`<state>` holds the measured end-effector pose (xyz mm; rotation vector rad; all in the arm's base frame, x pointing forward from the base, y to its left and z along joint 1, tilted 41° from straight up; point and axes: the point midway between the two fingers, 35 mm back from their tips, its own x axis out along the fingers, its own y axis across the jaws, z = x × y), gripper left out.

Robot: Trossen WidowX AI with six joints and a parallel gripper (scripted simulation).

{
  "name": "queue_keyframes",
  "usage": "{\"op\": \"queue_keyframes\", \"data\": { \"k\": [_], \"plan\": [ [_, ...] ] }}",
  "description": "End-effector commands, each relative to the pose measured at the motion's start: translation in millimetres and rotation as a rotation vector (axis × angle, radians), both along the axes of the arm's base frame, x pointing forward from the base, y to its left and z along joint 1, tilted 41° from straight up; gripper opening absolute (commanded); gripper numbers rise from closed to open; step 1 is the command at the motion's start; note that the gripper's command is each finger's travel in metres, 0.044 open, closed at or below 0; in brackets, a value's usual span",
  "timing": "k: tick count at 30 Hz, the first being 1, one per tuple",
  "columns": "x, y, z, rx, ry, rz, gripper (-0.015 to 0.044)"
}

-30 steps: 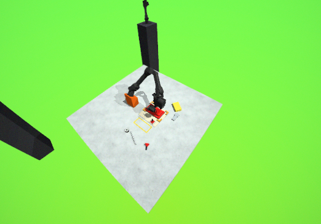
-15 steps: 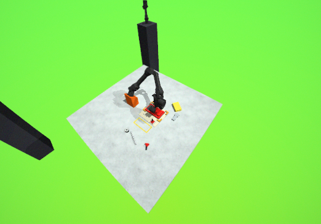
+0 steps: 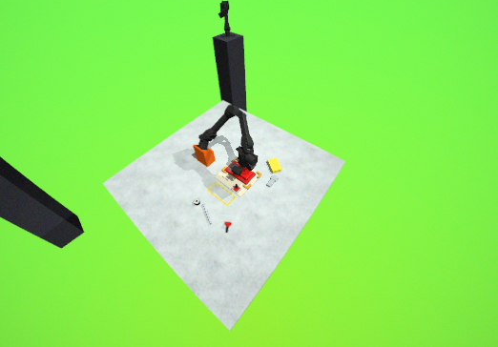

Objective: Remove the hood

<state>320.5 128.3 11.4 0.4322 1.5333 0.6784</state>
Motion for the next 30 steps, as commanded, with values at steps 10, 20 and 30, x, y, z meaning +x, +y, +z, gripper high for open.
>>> {"op": "queue_keyframes", "data": {
  "k": [10,20,30],
  "plan": [
    [-1.0,5.0,-4.9,0.005,0.003,-0.004,0.0440],
    [-1.4,8.3,-8.7,0.005,0.003,-0.004,0.0440],
    [-1.9,11.6,-12.5,0.006,0.003,-0.004,0.0440]
  ]
}}
